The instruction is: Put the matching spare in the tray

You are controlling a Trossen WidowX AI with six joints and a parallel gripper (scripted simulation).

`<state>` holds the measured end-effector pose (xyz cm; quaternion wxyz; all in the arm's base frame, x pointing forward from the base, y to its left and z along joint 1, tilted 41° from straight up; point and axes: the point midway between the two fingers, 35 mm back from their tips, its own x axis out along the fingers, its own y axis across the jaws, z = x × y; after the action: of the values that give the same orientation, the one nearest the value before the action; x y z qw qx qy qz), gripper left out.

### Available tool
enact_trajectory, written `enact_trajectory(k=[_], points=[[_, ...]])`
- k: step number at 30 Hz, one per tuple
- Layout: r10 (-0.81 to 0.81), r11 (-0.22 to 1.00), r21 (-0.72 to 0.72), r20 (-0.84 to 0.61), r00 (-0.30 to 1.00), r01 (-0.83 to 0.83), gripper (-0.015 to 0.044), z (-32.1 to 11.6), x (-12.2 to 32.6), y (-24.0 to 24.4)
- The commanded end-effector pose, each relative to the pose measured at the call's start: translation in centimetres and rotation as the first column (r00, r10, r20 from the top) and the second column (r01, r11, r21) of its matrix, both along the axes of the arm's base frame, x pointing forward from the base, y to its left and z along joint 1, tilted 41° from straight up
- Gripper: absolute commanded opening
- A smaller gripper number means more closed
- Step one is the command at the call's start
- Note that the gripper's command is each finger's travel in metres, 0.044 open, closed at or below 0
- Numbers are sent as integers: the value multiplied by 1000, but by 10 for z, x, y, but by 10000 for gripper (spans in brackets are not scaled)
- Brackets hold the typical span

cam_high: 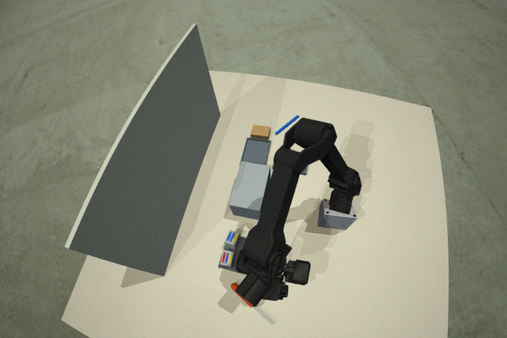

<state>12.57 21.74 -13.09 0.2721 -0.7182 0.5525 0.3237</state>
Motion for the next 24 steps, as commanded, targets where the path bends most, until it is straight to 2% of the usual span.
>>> enact_trajectory(k=[1,24], points=[[6,1000,-2,2,1000,-6,300,-6,2,-5],[6,1000,-4,3,1000,-6,300,-33,9,-30]])
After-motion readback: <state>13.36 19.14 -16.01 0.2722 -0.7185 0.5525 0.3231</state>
